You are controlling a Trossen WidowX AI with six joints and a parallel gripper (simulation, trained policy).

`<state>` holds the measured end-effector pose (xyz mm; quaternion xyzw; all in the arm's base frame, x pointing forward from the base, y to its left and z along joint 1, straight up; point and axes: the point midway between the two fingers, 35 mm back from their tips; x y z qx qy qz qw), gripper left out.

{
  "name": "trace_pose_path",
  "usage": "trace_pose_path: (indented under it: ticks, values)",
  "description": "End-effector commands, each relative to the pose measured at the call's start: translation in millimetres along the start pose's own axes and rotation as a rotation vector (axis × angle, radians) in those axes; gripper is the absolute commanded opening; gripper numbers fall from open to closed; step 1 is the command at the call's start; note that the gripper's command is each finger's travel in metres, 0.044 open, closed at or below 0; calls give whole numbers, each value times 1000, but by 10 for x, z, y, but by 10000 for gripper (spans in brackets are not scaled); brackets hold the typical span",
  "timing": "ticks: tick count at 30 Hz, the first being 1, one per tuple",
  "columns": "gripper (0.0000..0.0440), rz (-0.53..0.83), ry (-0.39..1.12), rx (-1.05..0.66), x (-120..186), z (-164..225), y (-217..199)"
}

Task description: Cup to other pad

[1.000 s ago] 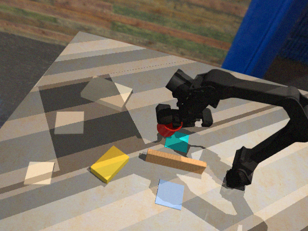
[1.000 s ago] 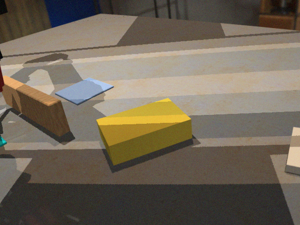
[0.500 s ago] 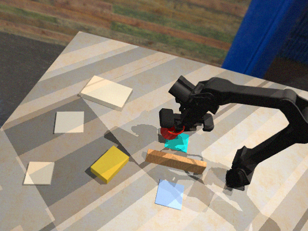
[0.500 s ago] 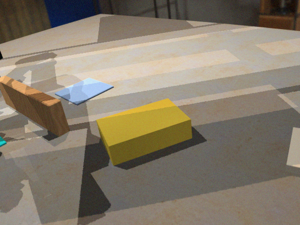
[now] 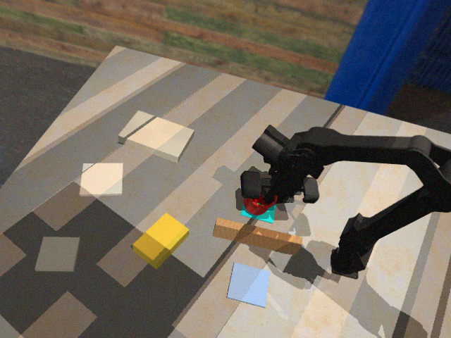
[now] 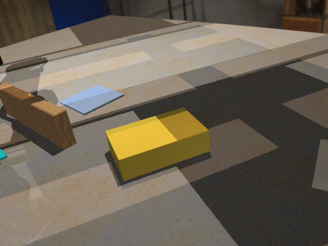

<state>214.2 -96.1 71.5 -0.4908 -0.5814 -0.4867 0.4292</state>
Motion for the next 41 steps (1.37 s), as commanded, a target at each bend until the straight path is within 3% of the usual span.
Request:
trace_pose_path:
  ticks: [1,9,21,41]
  values:
    - [29,20,-4,-8,-57,-9,-93]
    - [157,-45,-25,-43,-27,-102,-45]
    - [191,-128,-33,-56,105,-130,-70]
    - [314,-254,-84,-90,484,-235,-130]
Point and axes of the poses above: the point midway between the two fingers, 35 mm back from their tips, its own x axis back along the fingers, its own y axis across the jaws, z = x × y, and after that the axes turned 14 degrees about -x, right-handed
